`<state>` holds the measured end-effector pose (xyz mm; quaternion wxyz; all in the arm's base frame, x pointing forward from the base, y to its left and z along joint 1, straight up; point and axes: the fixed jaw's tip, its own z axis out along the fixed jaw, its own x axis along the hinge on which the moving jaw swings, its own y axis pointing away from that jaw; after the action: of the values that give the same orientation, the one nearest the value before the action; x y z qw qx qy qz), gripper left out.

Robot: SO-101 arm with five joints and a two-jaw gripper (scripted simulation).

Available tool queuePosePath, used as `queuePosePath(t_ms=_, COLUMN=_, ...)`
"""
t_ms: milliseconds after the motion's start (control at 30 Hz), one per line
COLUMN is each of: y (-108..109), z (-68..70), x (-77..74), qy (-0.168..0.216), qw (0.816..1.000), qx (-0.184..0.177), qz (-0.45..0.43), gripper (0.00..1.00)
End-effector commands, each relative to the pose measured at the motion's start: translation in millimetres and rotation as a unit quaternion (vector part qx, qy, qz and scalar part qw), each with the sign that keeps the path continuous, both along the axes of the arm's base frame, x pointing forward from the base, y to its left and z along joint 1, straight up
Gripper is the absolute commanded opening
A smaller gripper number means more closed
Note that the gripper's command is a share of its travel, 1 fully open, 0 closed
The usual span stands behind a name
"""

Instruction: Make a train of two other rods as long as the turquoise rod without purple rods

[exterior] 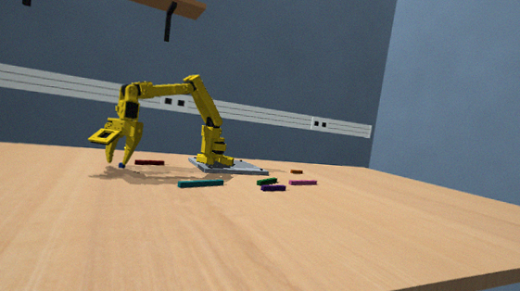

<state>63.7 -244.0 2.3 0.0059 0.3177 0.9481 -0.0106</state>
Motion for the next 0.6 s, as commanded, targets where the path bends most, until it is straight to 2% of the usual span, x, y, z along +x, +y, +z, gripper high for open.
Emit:
queuePosePath(t_ms=0, y=5.7, z=-8.5, x=-2.8, qy=0.004, qw=1.0, qx=0.019, qz=-0.008, gripper=0.19)
queuePosePath(t_ms=33, y=11.3, z=-13.8, x=-4.0, qy=0.007, qw=0.999, qx=0.032, qz=-0.008, gripper=0.19)
queuePosePath(t_ms=567, y=11.3, z=-13.8, x=-4.0, qy=0.007, qw=0.999, qx=0.032, qz=-0.008, gripper=0.19)
